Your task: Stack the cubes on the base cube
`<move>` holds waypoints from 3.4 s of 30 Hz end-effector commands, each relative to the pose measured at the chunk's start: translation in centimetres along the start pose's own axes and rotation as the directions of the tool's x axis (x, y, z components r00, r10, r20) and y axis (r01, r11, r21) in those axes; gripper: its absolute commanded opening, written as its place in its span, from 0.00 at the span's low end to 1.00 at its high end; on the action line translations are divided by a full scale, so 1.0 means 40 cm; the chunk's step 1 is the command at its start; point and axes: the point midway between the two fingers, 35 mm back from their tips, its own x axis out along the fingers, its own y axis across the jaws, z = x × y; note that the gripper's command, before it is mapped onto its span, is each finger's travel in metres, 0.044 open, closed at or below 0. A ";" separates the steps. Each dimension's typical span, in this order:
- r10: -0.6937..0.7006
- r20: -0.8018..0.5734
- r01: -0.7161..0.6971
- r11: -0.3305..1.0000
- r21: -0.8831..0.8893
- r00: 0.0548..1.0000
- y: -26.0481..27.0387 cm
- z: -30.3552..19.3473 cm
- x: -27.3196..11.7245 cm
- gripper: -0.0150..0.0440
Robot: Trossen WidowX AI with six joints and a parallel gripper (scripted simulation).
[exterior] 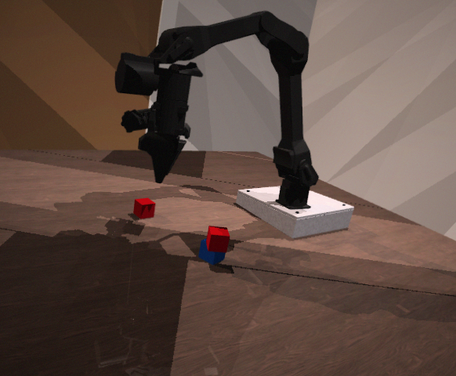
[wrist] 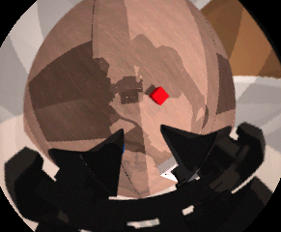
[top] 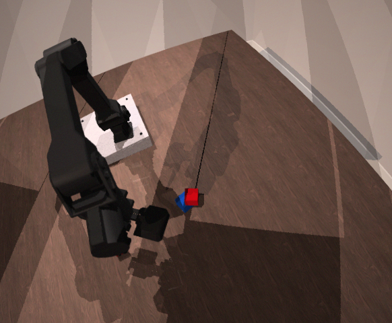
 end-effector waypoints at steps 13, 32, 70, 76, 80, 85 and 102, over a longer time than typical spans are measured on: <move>-0.002 0.009 -0.005 0.701 0.713 1.000 -0.153 0.102 -0.040 0.70; -0.002 0.009 -0.005 0.701 0.713 1.000 -0.153 0.104 0.156 0.70; -0.002 0.009 -0.005 0.701 0.713 1.000 -0.150 0.111 0.186 0.43; -0.002 0.009 -0.005 0.701 0.713 1.000 -0.148 0.115 0.140 0.43; -0.002 0.009 -0.005 0.701 0.713 1.000 -0.148 0.116 0.108 0.43; -0.002 0.009 -0.005 0.701 0.713 1.000 -0.147 0.115 0.068 0.43; -0.002 0.009 -0.005 0.719 0.695 1.000 -0.147 0.100 -0.039 0.43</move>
